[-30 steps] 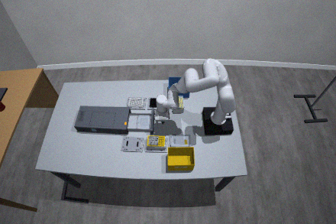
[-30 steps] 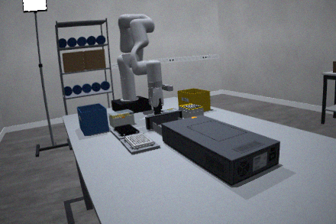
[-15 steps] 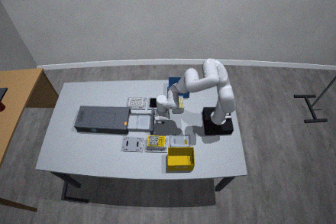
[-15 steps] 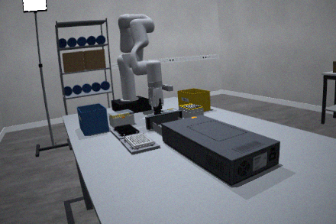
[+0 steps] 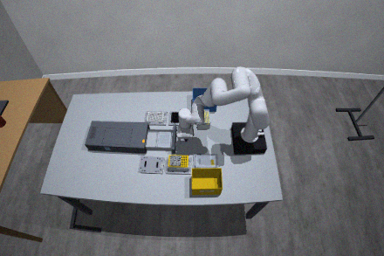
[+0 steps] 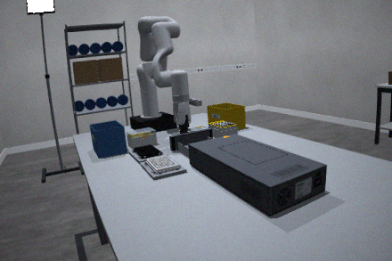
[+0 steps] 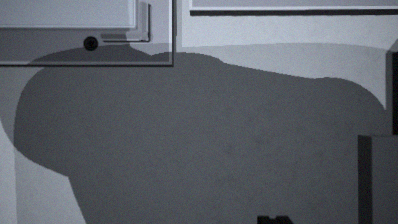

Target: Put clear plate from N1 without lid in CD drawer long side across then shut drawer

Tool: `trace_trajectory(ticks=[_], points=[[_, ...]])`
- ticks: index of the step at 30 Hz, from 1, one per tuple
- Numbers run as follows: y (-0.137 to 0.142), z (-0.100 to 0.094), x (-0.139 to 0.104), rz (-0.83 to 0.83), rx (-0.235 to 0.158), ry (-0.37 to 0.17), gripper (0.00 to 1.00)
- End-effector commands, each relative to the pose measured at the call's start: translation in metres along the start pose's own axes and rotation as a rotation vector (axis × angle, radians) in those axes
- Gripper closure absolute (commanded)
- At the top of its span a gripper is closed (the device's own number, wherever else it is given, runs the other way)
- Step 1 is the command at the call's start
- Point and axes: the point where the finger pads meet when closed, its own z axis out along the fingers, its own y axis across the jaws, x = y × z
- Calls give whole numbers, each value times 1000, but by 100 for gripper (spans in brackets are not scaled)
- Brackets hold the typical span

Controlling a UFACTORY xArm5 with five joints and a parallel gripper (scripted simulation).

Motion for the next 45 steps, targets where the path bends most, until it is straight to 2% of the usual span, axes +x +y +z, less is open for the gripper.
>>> trace_trajectory(ticks=[1, 7, 45], points=[[2, -1, 0, 0, -4, -3, 100], [2, -1, 0, 0, -4, -3, 100], [51, -2, 0, 0, -5, -3, 100]])
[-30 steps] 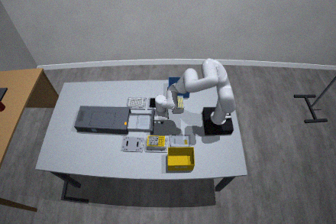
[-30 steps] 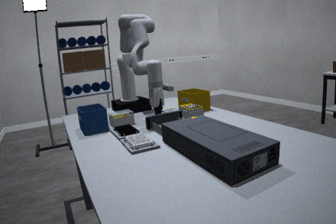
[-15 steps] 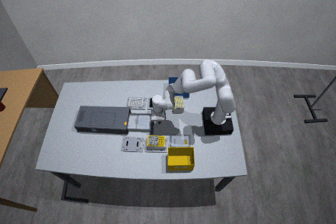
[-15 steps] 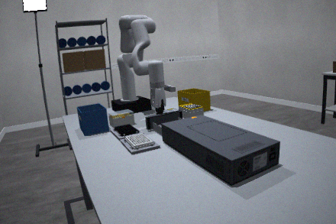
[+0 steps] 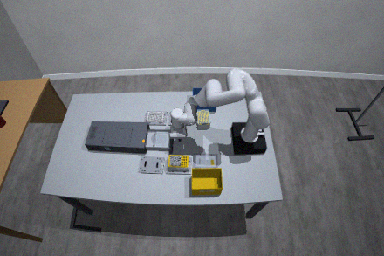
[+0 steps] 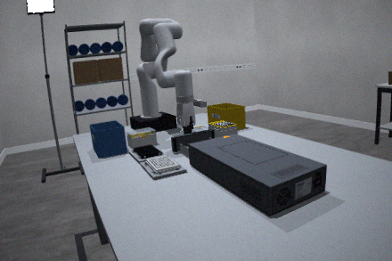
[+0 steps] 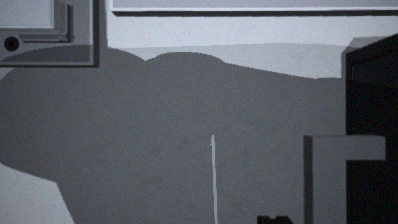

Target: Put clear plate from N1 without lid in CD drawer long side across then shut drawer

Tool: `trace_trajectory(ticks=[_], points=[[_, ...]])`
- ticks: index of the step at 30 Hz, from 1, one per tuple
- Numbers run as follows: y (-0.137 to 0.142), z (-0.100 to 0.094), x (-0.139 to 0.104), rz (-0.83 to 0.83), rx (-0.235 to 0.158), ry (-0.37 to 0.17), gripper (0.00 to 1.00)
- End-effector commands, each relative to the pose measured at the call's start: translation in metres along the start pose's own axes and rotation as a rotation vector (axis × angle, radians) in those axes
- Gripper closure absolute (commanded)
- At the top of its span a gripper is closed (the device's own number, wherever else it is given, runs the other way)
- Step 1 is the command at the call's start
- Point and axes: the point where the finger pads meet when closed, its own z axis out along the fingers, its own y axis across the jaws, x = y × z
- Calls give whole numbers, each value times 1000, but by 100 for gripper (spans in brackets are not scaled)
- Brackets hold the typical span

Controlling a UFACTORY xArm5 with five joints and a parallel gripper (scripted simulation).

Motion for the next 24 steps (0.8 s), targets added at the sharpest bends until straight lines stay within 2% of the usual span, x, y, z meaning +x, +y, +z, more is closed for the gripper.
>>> trace_trajectory(ticks=[1, 24], points=[[9, -2, 0, 0, -5, -3, 100], [37, -2, 0, 0, -6, -3, 100]])
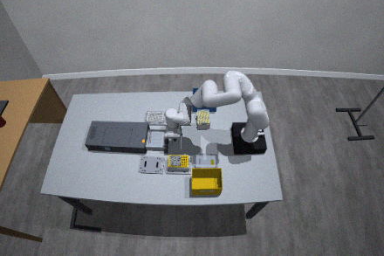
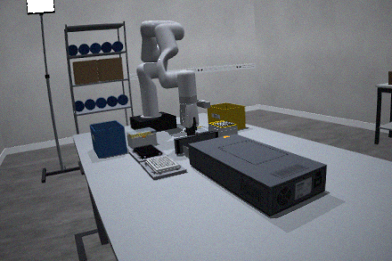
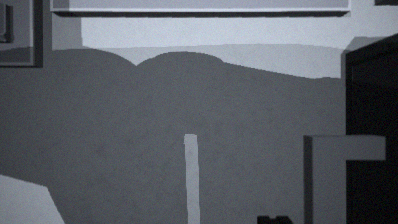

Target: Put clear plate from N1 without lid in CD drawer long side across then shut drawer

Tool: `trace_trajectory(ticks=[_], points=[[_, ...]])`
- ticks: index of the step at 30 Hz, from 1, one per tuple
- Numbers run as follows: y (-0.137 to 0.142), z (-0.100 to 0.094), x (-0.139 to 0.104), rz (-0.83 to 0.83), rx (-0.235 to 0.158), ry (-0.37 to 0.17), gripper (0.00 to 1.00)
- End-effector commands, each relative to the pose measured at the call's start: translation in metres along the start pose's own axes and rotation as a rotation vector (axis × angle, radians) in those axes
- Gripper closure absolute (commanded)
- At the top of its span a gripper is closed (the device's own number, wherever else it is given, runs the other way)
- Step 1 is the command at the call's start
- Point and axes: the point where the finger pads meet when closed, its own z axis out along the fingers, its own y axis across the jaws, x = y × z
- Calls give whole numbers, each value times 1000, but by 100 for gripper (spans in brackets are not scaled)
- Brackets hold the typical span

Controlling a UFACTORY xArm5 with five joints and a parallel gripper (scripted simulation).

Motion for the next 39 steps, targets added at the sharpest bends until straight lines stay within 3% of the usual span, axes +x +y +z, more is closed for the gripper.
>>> trace_trajectory(ticks=[1, 39], points=[[6, -2, 0, 0, -5, -3, 100], [55, -2, 0, 0, -5, -3, 100]])
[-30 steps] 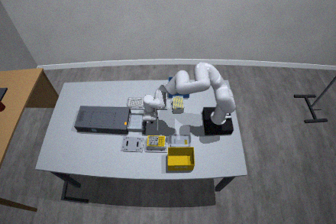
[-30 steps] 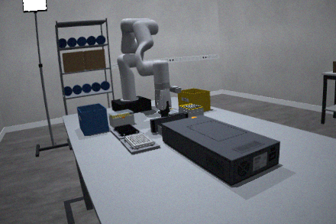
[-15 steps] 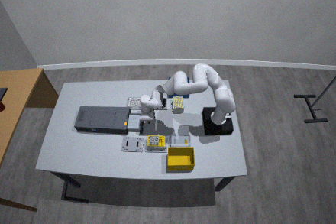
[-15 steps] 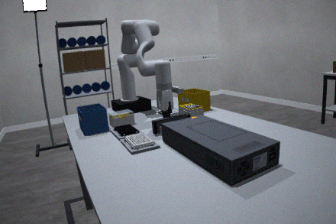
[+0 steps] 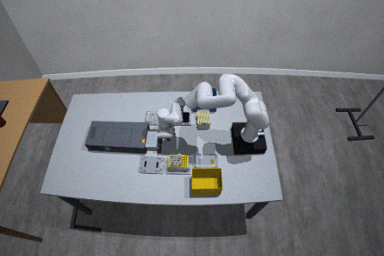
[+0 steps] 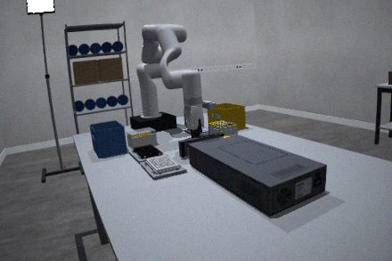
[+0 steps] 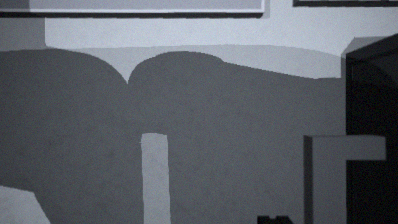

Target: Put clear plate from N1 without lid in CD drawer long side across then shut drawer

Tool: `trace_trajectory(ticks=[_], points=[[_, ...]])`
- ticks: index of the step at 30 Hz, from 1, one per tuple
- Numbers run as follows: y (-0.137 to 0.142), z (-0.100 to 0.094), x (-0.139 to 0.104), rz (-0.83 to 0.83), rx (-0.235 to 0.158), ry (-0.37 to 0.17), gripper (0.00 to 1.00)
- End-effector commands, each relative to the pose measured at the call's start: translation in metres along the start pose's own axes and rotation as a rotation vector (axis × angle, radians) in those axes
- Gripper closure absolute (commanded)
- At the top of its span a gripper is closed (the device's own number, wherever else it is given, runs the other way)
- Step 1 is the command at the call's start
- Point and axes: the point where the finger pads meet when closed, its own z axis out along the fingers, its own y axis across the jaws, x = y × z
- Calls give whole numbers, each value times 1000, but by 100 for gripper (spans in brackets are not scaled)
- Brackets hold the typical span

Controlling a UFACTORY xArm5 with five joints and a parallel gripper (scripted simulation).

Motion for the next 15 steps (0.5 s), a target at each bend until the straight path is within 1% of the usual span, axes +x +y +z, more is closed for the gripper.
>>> trace_trajectory(ticks=[1, 15], points=[[10, -2, 0, 0, -6, -3, 100], [30, -2, 0, 0, -6, -3, 100]])
